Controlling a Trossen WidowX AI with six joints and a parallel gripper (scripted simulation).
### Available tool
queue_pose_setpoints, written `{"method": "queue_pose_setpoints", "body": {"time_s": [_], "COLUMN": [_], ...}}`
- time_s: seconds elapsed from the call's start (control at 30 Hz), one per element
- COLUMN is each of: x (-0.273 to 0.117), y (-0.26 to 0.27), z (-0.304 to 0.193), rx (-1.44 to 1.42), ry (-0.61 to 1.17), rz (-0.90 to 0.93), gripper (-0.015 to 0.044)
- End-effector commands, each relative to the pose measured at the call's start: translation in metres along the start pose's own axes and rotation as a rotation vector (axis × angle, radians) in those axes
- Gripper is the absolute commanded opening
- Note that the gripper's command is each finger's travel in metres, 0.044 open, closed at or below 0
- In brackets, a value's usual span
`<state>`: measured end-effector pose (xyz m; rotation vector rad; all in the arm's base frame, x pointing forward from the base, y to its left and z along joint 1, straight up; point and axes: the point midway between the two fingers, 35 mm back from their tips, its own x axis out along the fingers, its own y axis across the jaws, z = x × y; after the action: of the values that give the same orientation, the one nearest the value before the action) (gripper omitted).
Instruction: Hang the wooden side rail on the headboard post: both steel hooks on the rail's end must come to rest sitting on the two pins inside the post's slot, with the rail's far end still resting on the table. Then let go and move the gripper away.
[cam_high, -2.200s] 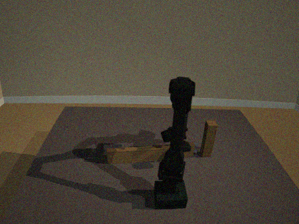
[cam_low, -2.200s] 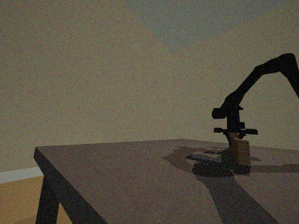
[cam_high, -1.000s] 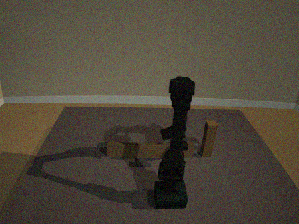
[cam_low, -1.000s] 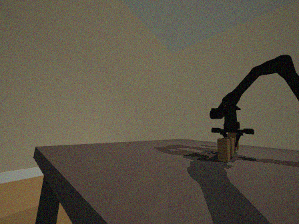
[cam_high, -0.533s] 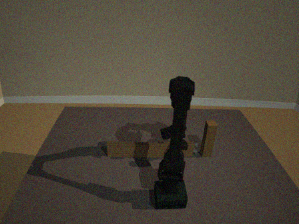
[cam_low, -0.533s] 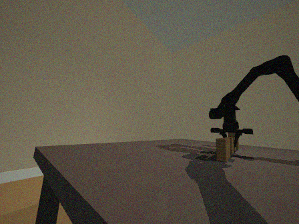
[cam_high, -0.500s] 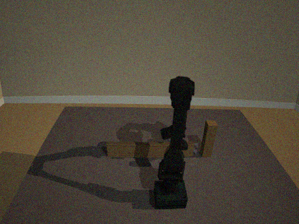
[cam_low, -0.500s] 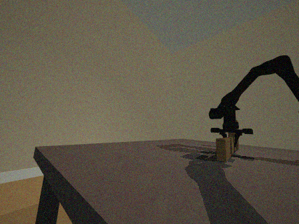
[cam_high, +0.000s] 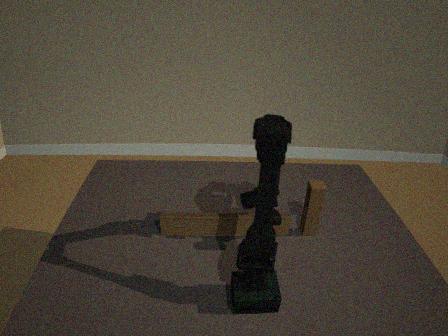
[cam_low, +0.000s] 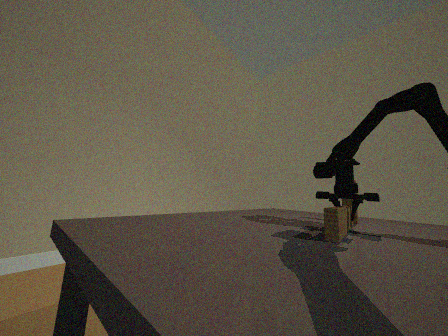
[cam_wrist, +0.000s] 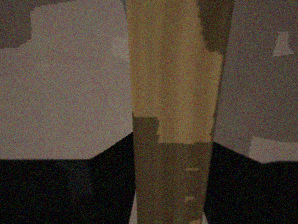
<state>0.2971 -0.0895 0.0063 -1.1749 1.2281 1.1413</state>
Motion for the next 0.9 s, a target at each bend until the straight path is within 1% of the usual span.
{"method": "queue_pose_setpoints", "body": {"time_s": [0.0,0.87], "x": [-0.001,-0.0054], "y": [0.0001,0.0001], "z": [0.0,0.0], "rx": [0.009,0.009], "ry": [-0.003,-0.003], "rz": [-0.001,-0.001], "gripper": [0.0,0.0]}}
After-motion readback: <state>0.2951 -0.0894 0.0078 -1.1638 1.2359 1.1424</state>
